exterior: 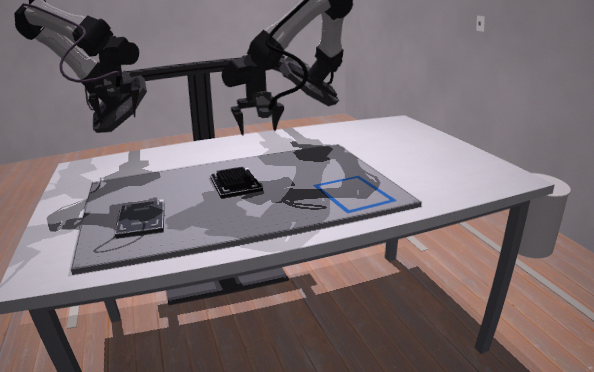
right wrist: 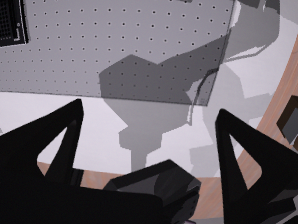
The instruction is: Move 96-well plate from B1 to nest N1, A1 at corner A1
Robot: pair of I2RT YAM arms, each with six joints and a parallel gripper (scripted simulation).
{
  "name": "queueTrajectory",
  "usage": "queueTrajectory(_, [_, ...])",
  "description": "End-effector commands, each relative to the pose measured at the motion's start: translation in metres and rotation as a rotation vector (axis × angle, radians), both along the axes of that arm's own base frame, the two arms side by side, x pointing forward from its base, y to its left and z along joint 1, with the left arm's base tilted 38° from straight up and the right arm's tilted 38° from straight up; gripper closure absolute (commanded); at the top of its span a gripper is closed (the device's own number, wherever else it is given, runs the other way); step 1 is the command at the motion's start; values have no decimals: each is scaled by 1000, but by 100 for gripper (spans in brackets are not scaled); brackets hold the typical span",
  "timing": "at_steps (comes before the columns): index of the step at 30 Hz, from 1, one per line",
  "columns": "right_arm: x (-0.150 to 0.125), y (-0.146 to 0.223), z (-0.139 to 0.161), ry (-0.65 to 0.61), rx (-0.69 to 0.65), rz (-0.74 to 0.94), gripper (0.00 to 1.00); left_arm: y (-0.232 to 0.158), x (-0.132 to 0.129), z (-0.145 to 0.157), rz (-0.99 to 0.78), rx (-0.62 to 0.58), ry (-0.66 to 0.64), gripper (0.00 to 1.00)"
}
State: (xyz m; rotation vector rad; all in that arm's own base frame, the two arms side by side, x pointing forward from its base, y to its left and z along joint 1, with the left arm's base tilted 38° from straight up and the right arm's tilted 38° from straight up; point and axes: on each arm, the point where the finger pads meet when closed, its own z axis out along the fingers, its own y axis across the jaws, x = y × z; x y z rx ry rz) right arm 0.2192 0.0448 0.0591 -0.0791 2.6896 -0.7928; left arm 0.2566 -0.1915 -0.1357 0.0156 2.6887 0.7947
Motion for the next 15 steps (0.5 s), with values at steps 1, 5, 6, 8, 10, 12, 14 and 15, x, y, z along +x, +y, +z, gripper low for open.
queueTrajectory(1, [0,1,1,-5,4,-6,0,9,4,18,5,-22,-25,0])
queueTrajectory(5, [0,1,1,-5,4,-6,0,21,-4,32,5,-21,-24,0])
queueTrajectory(6, [0,1,1,-5,4,-6,0,24,-6,35,5,-20,-24,0])
queueTrajectory(8, [0,1,1,-5,4,-6,0,30,-10,42,5,-17,-21,0])
queueTrajectory(10, [0,1,1,-5,4,-6,0,40,-17,51,4,1,-8,0])
queueTrajectory(12, [0,1,1,-5,4,-6,0,43,-19,54,4,2,-7,0])
queueTrajectory(14, [0,1,1,-5,4,-6,0,43,-20,57,0,-7,-14,0])
queueTrajectory(15, [0,1,1,-5,4,-6,0,49,-22,61,4,3,-7,0])
